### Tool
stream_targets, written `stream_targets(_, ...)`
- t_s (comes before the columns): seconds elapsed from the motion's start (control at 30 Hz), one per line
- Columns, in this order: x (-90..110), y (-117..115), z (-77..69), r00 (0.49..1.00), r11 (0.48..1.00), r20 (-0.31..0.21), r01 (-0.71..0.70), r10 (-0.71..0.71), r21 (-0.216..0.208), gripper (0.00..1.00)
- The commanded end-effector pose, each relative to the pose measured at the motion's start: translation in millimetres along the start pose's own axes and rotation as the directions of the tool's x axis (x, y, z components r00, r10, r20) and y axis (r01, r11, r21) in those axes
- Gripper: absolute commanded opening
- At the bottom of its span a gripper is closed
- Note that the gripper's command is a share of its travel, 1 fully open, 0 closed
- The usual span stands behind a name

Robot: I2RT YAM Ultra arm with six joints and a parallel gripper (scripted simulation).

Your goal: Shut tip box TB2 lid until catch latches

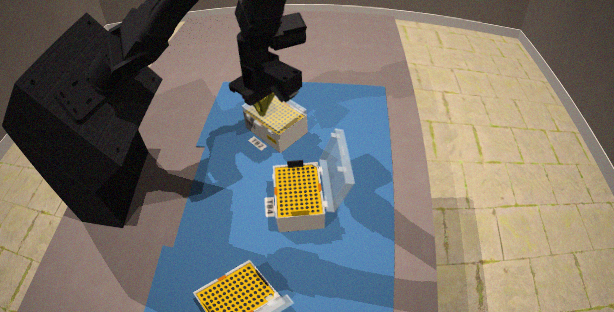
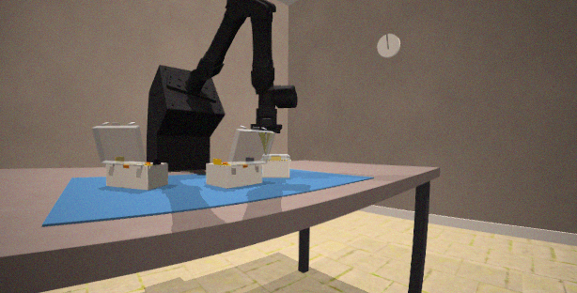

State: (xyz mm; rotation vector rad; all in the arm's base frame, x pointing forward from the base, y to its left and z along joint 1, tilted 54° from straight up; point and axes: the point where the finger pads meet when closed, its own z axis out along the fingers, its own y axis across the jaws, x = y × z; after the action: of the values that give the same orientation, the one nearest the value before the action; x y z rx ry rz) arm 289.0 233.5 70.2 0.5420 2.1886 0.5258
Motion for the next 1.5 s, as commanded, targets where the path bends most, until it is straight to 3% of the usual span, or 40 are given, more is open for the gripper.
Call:
stream_targets(0.0,-0.4,2.4,10.1,1.0,1.0,0.0,-0.018,0.018,-0.014,0.0)
stream_targets(1.27,-0.4,2.4,10.1,1.0,1.0,0.0,-0.018,0.018,-0.014,0.0)
stream_targets(1.47,-0.5,2.4,1.7,1.0,1.0,0.0,-0.018,0.018,-0.014,0.0)
